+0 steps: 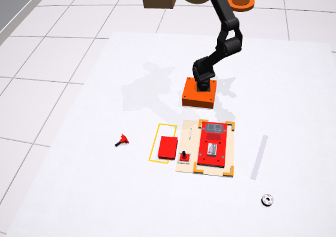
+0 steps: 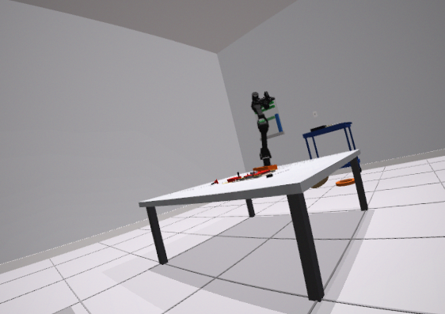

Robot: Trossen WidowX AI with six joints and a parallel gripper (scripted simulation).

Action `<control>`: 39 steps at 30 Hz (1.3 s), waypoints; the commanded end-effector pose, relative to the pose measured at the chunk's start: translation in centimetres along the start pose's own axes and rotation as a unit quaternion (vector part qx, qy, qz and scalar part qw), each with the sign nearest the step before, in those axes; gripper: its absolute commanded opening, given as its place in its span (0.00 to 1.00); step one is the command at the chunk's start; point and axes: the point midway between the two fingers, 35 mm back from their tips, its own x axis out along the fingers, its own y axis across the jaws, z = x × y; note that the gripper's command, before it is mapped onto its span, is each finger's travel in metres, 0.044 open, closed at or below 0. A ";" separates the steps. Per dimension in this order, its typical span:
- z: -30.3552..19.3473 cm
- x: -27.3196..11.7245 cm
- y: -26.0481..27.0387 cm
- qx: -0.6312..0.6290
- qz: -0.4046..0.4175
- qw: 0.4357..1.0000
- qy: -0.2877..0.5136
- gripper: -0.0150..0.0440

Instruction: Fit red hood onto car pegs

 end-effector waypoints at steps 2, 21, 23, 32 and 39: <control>-0.1 0.0 -0.2 -0.005 -0.004 1.000 0.003 0.34; -4.8 -5.8 -12.4 -0.253 -0.160 0.930 0.212 1.00; -5.4 -6.9 -13.5 -0.251 -0.173 0.920 0.246 1.00; -6.4 -14.0 -20.1 -0.376 -0.224 0.814 0.383 1.00; -5.9 -20.6 -23.8 -0.446 -0.244 0.711 0.487 1.00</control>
